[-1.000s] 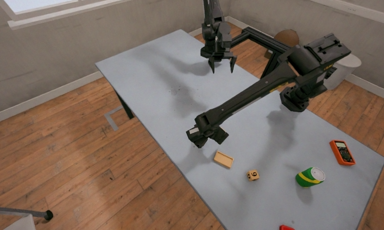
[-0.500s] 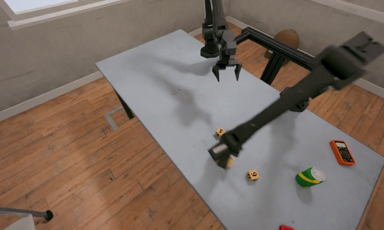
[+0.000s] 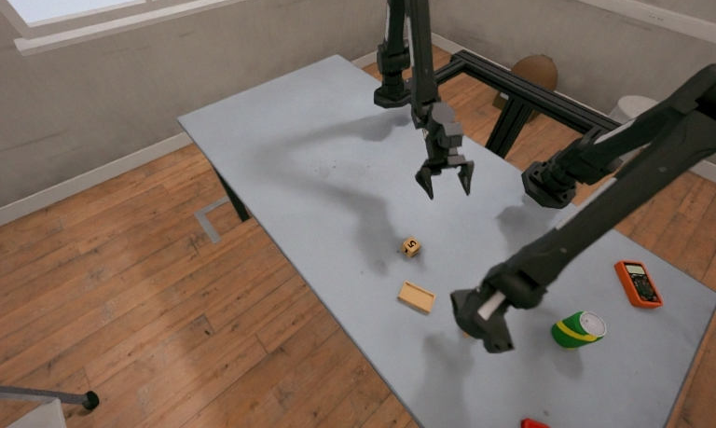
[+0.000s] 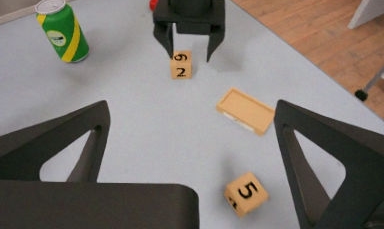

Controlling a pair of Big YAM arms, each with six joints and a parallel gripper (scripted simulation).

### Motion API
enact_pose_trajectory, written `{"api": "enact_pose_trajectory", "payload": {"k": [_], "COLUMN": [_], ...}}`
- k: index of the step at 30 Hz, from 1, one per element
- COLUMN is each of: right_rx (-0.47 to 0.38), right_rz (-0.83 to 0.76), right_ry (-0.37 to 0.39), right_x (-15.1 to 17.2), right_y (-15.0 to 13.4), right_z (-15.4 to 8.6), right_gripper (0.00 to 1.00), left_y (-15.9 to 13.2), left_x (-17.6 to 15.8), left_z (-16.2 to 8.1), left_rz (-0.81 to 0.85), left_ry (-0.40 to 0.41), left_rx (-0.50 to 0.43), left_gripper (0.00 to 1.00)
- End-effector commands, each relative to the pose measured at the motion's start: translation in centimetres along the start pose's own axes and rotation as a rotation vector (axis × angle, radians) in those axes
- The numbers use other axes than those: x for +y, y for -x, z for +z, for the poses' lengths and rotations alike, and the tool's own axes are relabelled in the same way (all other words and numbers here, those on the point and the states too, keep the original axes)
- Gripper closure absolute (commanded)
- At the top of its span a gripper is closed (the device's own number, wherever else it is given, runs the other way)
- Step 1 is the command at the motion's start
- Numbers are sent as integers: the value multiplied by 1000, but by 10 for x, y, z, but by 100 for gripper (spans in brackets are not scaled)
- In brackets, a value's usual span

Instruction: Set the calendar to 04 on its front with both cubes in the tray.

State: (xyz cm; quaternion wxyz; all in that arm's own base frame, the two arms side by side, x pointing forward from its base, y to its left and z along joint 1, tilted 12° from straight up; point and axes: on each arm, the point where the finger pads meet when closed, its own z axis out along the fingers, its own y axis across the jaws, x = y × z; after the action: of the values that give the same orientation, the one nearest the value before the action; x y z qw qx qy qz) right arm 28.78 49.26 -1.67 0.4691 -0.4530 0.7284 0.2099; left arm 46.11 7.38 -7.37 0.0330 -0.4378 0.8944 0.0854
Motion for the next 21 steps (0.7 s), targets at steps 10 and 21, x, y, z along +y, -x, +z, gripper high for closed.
{"api": "enact_pose_trajectory", "payload": {"k": [10, 21], "right_rx": [-74, -78], "right_rz": [-32, -32], "right_ry": [36, 35], "right_x": [24, 23], "right_y": [-1, 6], "right_z": [46, 44], "right_gripper": [0, 0], "left_y": [30, 27], "left_x": [12, -2], "left_z": [-11, 10], "left_rz": [-116, -109], "left_ry": [-49, -35], "left_rx": [-71, -57], "left_gripper": [36, 36]}}
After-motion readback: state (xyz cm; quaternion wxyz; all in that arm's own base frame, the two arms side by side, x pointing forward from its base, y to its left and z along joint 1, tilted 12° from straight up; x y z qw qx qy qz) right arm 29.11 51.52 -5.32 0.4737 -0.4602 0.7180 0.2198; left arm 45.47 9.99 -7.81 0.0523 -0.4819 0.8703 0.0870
